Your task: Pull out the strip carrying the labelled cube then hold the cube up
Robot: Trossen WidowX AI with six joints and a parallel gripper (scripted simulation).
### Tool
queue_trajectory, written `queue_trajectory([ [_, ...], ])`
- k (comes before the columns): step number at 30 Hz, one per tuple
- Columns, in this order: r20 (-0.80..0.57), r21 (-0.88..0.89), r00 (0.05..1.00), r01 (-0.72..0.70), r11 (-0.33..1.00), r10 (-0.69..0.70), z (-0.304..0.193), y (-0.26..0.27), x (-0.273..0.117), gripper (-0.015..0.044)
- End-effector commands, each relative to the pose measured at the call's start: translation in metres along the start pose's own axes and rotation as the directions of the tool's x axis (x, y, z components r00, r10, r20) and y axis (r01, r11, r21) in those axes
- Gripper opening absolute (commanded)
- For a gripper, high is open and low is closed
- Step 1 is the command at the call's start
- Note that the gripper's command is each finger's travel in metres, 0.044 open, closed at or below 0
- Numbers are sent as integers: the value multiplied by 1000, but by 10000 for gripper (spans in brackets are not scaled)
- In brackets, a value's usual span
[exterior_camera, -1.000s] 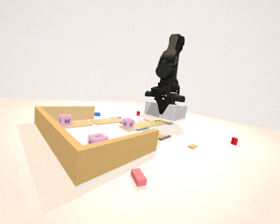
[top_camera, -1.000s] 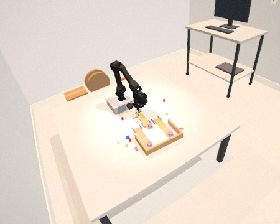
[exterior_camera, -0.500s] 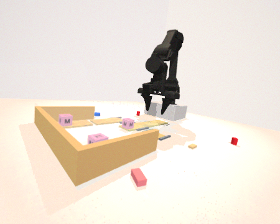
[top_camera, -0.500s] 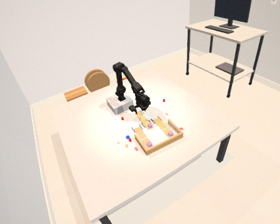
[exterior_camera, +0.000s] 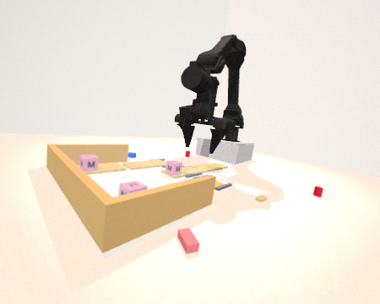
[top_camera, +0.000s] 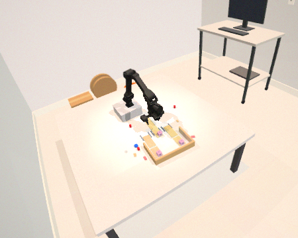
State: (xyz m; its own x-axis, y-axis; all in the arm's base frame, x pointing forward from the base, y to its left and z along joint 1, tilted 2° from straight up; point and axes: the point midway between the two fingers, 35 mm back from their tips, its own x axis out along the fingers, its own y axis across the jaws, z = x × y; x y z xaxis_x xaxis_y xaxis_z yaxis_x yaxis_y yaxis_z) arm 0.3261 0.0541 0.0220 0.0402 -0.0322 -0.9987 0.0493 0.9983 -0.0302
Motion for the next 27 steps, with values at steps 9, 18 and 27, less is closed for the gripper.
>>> queue_trajectory([
  [9,-3,-4,1000,-1,1000,1,47,1,-4,440],
  [18,1,-4,1000,-1,1000,1,83,1,-6,440],
  [27,2,-4,1000,-1,1000,1,95,2,0,309],
])
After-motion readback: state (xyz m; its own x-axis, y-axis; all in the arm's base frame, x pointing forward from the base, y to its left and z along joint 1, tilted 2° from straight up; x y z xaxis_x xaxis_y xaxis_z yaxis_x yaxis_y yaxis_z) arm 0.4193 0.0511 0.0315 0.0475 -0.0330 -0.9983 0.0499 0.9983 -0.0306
